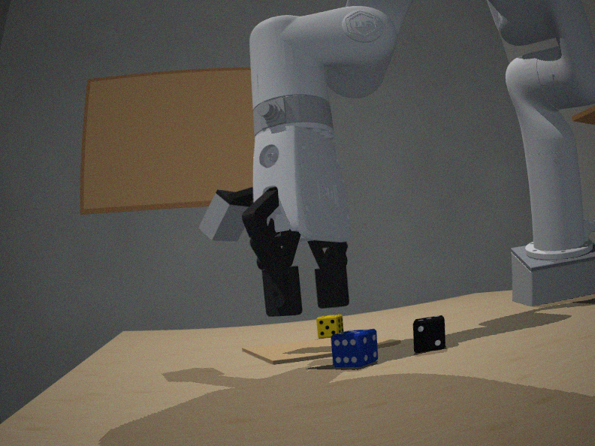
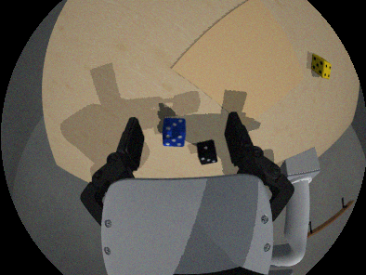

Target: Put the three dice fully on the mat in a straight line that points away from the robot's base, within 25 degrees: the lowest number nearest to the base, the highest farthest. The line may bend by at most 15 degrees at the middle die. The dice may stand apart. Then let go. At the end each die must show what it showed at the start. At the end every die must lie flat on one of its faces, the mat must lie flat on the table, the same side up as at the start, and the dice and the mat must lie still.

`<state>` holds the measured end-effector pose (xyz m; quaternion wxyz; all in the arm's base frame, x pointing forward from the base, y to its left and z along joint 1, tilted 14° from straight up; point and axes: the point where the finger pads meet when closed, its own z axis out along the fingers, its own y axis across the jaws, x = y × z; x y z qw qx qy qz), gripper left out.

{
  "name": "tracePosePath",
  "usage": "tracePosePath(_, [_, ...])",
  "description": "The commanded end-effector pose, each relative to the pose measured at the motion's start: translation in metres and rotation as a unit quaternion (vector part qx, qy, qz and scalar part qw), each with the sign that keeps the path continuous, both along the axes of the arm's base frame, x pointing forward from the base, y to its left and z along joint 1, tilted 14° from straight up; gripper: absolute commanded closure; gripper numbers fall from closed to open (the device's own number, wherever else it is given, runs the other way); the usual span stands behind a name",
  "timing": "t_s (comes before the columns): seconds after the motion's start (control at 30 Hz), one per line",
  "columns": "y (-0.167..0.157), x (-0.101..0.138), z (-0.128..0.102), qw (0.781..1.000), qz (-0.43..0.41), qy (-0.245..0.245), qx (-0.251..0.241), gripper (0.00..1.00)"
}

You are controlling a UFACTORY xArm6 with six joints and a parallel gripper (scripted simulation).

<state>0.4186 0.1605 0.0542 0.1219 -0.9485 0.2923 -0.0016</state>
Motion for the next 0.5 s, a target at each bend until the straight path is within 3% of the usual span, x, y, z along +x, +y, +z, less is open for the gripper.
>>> tracePosePath(0.0, [0.0128, 0.0029, 0.0038, 1.000, -0.001, 0.000, -0.003, 0.00])
tracePosePath(0.47, [0.0156, 0.0030, 0.0044, 1.000, -0.001, 0.000, -0.003, 0.00])
